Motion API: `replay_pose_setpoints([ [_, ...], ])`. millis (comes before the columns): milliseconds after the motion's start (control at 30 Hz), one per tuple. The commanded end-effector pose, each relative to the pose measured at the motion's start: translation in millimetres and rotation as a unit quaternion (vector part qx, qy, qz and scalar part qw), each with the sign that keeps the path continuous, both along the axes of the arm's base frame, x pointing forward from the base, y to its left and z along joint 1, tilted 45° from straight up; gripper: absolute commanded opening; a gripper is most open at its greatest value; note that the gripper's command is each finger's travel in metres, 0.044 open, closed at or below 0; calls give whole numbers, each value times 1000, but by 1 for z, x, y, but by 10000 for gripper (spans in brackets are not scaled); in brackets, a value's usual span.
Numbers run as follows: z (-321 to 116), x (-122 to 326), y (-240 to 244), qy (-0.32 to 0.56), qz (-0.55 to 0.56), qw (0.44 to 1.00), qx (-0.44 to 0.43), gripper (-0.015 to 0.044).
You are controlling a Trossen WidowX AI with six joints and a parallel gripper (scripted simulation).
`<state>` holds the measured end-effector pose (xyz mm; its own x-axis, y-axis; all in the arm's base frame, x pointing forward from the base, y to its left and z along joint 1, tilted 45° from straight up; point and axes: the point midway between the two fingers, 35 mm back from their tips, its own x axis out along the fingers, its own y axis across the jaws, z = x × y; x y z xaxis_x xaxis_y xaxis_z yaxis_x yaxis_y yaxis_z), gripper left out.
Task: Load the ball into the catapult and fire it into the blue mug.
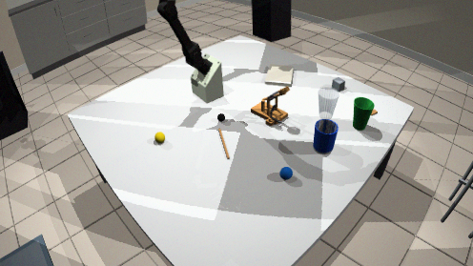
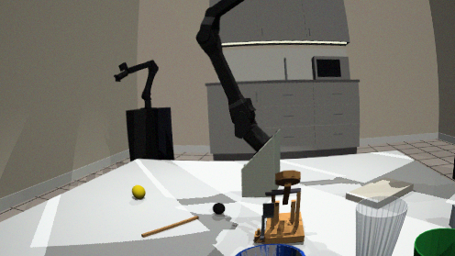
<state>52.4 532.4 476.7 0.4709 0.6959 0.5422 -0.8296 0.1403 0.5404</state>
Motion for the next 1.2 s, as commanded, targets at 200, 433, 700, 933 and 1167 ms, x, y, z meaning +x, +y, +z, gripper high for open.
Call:
replay_pose_setpoints([
  [200, -53, 50, 23, 0, -47, 994, -104, 440],
  [433, -112, 103, 34, 21, -91, 974, -209, 440],
  [700, -183, 165, 29, 54, -139, 934, -324, 440],
  [933, -244, 215, 7, 92, -179, 886, -418, 440],
  [1167, -304, 259, -29, 135, -215, 826, -504, 440],
])
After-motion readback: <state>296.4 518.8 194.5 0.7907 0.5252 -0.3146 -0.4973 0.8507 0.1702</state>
